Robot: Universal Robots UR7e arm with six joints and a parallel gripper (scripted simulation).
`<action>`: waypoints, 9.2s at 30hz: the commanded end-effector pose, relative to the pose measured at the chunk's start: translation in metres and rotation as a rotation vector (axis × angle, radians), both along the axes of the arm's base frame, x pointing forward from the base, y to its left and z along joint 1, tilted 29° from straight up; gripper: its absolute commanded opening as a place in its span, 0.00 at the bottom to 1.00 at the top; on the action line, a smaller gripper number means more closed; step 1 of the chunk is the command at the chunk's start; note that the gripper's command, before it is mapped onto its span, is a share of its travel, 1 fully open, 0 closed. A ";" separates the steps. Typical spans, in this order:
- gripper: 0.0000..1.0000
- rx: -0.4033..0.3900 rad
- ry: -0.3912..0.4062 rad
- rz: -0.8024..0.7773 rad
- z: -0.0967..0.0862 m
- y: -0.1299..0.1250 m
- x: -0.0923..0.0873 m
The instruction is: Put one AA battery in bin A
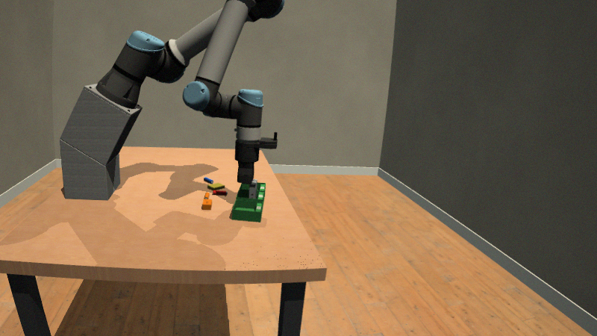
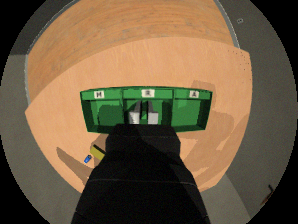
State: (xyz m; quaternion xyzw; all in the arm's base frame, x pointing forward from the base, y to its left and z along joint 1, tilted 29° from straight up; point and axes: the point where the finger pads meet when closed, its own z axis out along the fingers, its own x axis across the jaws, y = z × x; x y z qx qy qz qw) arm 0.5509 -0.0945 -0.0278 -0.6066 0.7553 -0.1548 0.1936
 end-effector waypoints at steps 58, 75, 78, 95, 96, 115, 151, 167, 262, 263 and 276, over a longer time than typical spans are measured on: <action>0.31 -0.001 -0.002 0.000 0.019 0.000 -0.010; 0.31 -0.001 -0.002 0.000 0.046 0.000 -0.025; 0.31 -0.001 -0.002 0.000 0.046 0.000 -0.025; 0.31 -0.001 -0.002 0.000 0.052 0.059 -0.015; 0.31 -0.001 -0.002 0.000 0.052 0.064 -0.014; 0.31 -0.001 -0.002 0.000 0.042 0.082 -0.004; 0.31 -0.001 -0.002 0.000 0.008 0.082 0.014; 0.31 -0.001 -0.002 0.000 0.008 0.082 0.014; 0.31 -0.001 -0.002 0.000 0.171 0.082 -0.075; 0.31 -0.001 -0.002 0.000 0.170 0.082 -0.075; 0.60 0.177 0.007 -0.314 0.080 0.069 -0.115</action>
